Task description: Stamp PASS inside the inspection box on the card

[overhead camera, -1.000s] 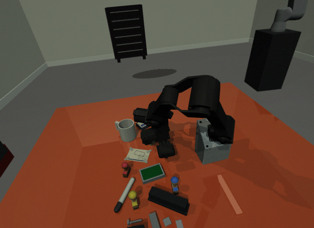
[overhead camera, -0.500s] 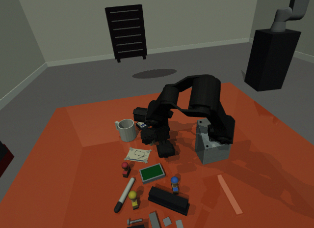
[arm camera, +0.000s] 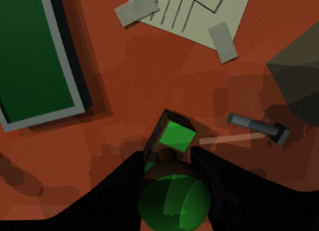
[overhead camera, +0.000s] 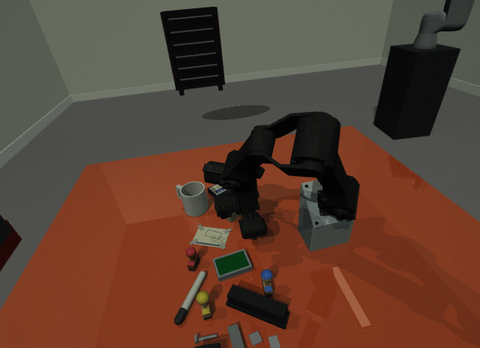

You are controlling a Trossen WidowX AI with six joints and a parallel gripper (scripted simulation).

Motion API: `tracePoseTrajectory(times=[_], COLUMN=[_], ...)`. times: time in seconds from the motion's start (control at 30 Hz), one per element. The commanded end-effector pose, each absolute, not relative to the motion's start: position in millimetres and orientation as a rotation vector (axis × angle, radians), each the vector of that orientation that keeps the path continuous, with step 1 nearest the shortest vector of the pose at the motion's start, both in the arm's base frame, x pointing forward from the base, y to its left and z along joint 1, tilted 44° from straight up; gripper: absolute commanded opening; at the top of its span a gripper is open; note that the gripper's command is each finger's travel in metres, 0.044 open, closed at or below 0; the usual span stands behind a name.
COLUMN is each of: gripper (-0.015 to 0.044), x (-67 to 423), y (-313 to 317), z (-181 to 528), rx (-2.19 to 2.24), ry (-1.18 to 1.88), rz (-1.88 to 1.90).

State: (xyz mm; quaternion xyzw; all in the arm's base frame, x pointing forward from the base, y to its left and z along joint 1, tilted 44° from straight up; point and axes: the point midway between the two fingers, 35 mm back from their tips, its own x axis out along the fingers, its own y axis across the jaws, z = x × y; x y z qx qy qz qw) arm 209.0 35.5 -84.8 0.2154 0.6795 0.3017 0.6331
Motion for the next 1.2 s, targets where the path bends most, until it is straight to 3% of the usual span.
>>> tracePoseTrajectory(times=[0.0,1.17], gripper=[0.0,0.0], x=[211,214], y=[33,22], z=[-83,-71], rx=[0.484,0.482], ry=[1.549,1.55], rz=[0.689,0.687])
